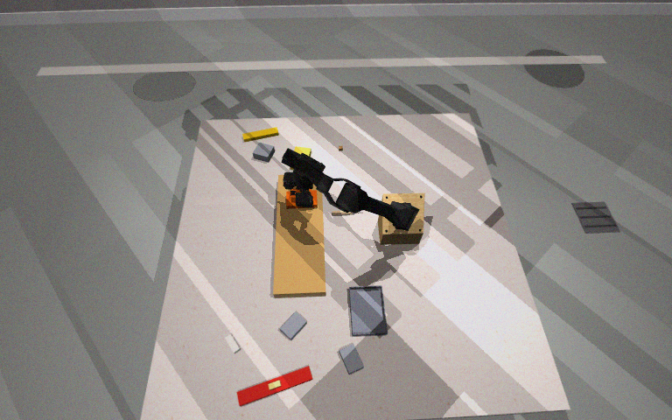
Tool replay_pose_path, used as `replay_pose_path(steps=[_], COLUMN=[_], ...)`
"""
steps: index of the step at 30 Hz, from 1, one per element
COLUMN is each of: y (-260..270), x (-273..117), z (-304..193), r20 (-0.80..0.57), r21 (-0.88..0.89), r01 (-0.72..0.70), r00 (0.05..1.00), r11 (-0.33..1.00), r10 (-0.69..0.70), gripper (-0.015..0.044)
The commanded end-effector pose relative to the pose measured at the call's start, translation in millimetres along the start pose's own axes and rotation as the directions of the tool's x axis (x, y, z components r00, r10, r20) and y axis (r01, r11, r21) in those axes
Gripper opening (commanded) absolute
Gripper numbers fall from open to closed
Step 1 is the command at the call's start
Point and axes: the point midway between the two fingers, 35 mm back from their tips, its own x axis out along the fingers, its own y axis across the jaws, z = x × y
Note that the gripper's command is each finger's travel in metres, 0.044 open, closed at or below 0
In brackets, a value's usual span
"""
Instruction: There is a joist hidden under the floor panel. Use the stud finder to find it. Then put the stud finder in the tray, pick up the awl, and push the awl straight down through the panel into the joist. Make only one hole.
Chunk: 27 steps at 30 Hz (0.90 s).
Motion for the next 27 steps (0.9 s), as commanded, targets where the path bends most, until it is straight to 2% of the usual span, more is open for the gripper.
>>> replay_pose_path(steps=[1,27], y=[-10.0,-45.6], x=[-0.4,-1.3], z=[-1.3,-1.2], r20=[-0.002,-0.001], r21=[0.002,0.000], r01=[0.007,0.009], r00=[1.000,1.000], r11=[1.000,1.000], r10=[-0.007,-0.009], gripper=[0.0000,0.0000])
